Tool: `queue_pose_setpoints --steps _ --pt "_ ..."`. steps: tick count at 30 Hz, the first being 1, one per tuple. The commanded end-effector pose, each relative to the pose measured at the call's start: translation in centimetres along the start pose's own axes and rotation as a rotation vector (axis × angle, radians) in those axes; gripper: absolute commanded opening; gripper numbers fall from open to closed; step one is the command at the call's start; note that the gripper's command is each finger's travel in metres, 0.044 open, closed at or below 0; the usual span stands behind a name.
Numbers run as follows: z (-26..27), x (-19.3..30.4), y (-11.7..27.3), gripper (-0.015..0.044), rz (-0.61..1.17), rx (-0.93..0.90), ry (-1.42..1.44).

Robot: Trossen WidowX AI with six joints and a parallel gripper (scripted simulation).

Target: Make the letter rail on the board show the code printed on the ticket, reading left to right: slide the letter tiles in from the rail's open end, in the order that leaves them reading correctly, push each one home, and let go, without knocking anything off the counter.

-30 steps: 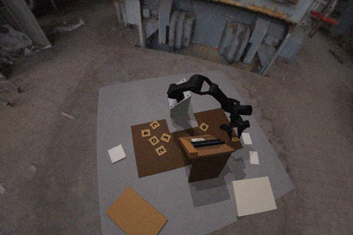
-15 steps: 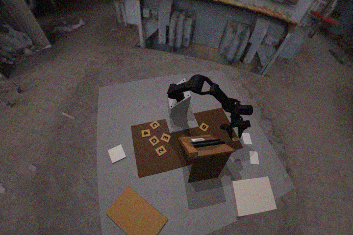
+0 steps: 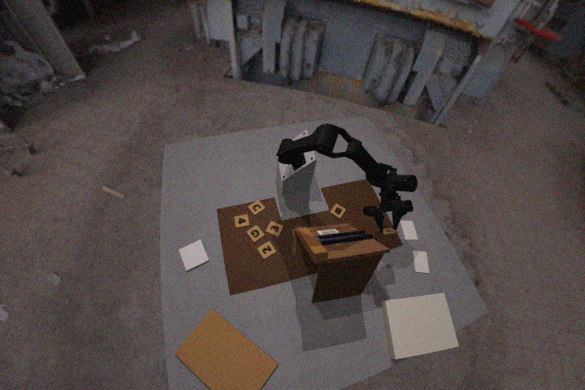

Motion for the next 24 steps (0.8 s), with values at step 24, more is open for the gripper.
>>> queue_pose_setpoints --steps 24 --pt "-1.6 -0.7 0.2 0.0 -0.007 0.0 -0.005"
Point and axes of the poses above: the point midway between the two fingers, 35 mm back from their tips, its own y axis back along the fingers, its own z axis across the jaws, x = y × z, the point moved 6 cm from there along y, back along the fingers, and after that the axes turned 2 degrees about y, right-handed, at the moved point
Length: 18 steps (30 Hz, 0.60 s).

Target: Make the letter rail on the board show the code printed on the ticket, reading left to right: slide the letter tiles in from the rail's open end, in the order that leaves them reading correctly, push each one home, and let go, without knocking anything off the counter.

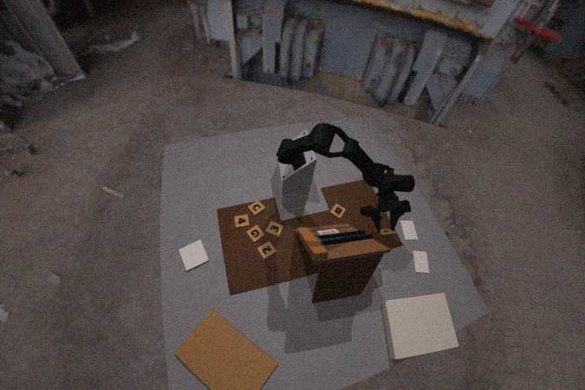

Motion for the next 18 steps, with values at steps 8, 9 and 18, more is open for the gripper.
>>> queue_pose_setpoints --steps 8,9,18 --pt "-0.73 -0.54 0.16 0.0 -0.006 -0.004 -0.007" --pt "-0.78 -0.53 0.16 0.0 -0.006 -0.004 -0.007" --pt "-1.23 -0.5 0.15 0.0 -0.006 -0.004 -0.007"
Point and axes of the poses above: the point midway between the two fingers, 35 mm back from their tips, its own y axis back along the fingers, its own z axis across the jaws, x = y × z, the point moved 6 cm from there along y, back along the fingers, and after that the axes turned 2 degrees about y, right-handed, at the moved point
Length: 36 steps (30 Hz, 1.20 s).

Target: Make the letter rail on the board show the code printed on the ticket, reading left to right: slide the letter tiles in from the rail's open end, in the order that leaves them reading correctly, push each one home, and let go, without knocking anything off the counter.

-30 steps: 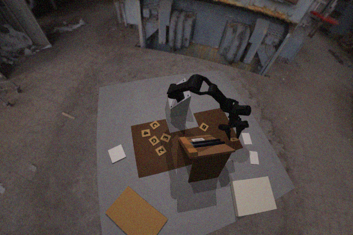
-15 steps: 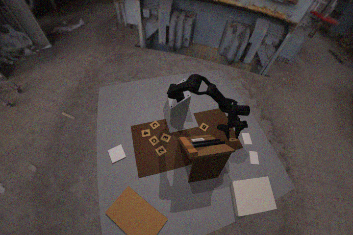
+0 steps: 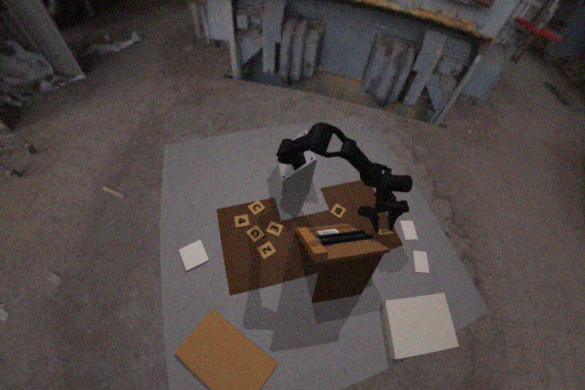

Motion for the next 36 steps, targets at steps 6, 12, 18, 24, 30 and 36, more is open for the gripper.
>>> queue_pose_setpoints --steps 6,12,18,24,30,36 --pt "-0.6 -0.5 0.2 0.0 -0.006 -0.005 -0.007" --pt "-0.9 -0.5 0.1 0.0 -0.006 -0.005 -0.006" --pt "-1.2 -0.5 0.1 0.0 -0.006 -0.005 -0.006" --pt "-1.5 -0.5 0.1 0.0 -0.006 -0.005 -0.006" --pt "-1.8 -0.4 0.1 0.0 -0.006 -0.004 -0.006" --pt "-2.1 -0.4 0.1 0.0 -0.006 -0.004 -0.006"
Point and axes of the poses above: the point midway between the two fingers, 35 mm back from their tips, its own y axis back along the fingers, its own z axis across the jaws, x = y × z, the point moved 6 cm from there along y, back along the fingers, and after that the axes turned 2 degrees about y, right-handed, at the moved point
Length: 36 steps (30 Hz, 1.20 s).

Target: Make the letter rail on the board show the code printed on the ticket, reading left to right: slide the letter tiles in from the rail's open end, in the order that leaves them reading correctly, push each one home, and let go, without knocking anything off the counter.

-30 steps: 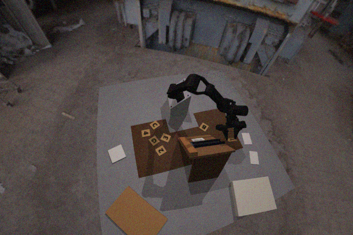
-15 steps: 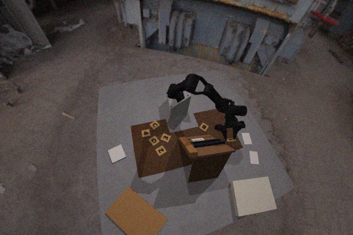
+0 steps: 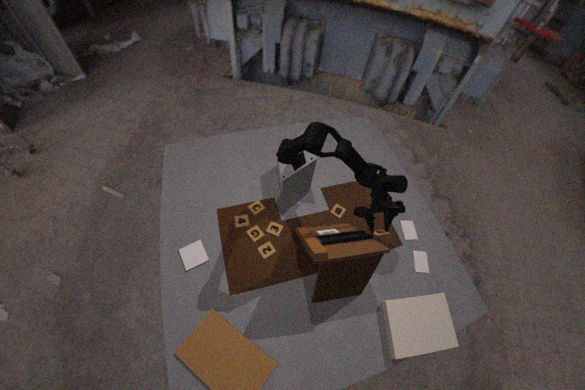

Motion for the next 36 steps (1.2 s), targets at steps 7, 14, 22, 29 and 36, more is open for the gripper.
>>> queue_pose_setpoints --steps 7,14,22,29,36 --pt "-0.7 -0.5 0.1 0.0 -0.006 -0.005 -0.006" --pt "-1.0 -0.5 0.1 0.0 -0.006 -0.004 -0.006" --pt "-1.4 -0.4 0.1 0.0 -0.006 -0.004 -0.006" --pt "-1.8 -0.4 0.1 0.0 -0.006 -0.004 -0.005" --pt "-2.1 -0.4 0.1 0.0 -0.006 -0.004 -0.005"
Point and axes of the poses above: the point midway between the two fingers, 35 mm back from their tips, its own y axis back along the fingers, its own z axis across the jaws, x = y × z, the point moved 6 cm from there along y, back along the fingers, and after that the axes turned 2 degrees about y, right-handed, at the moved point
